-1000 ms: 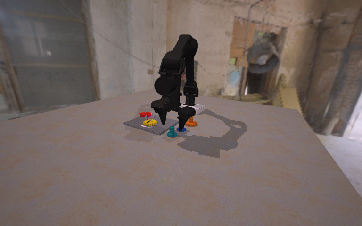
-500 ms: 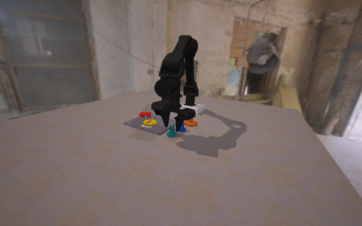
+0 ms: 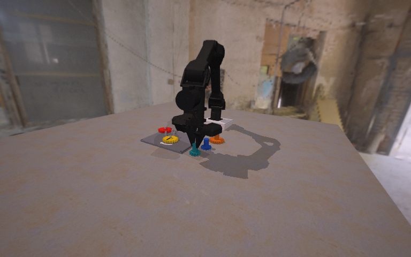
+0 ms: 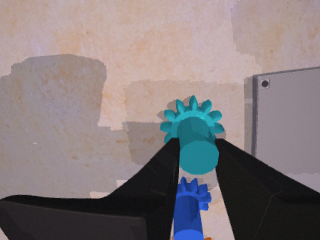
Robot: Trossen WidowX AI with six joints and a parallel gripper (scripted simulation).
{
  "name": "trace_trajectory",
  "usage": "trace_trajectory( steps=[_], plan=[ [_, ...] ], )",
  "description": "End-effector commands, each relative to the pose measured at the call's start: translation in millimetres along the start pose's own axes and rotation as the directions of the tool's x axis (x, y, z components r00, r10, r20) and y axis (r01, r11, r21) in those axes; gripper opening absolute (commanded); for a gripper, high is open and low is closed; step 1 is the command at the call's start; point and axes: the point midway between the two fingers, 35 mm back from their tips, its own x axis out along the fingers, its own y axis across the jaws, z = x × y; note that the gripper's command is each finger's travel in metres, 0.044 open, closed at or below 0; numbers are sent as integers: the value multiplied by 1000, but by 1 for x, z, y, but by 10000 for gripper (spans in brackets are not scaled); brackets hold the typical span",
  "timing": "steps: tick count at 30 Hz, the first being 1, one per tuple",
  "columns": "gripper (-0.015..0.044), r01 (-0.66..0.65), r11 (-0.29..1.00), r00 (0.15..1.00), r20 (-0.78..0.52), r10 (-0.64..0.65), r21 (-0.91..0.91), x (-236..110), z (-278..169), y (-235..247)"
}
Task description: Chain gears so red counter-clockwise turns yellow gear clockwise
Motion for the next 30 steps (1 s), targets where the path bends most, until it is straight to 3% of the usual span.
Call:
trace_trajectory(
  steps=[1,30],
  plan=[
    [0,-11,1000,1000,8,11,-14,-1,0,4],
    [0,-27,998,999,25,28,-49,-53,9,16]
  ],
)
